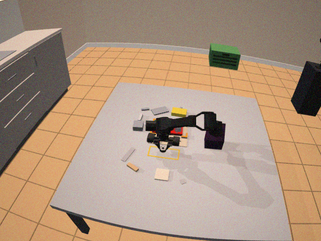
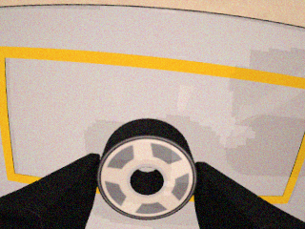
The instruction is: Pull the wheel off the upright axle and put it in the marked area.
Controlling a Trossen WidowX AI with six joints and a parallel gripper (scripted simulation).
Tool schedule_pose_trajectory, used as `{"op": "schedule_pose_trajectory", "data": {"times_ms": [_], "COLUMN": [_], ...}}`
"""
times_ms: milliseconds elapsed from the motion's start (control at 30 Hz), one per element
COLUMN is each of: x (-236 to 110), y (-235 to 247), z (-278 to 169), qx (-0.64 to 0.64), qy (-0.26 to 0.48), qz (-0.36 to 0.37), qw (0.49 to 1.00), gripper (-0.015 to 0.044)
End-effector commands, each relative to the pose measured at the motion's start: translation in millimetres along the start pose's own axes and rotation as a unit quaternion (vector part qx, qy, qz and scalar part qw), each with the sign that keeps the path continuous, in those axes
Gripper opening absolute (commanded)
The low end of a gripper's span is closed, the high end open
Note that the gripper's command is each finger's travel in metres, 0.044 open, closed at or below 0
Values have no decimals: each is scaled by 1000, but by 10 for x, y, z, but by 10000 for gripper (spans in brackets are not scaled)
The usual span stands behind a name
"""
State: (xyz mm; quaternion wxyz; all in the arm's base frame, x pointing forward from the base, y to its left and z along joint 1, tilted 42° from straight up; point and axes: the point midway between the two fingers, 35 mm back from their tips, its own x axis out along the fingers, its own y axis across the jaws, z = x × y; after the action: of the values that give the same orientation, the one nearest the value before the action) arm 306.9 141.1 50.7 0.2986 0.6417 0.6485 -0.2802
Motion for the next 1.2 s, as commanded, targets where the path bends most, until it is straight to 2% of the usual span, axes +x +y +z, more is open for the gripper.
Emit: {"op": "schedule_pose_trajectory", "data": {"times_ms": [0, 233, 600, 833, 967, 1033, 1133, 1167], "x": [245, 281, 222, -292, -358, -330, -531, -595], "y": [-59, -66, -40, -27, -32, -71, -316, -409], "z": [10, 8, -8, -2, -3, 56, 198, 241], "qx": [5, 5, 1, 4, 4, 7, 7, 7], "qy": [0, 1, 3, -1, -1, -4, -7, -7], "qz": [-6, -6, -4, -5, -5, -2, -4, -4], "qw": [1000, 1000, 1000, 1000, 1000, 1000, 1000, 1000], "gripper": [0, 0, 289, 300, 300, 352, 431, 440]}}
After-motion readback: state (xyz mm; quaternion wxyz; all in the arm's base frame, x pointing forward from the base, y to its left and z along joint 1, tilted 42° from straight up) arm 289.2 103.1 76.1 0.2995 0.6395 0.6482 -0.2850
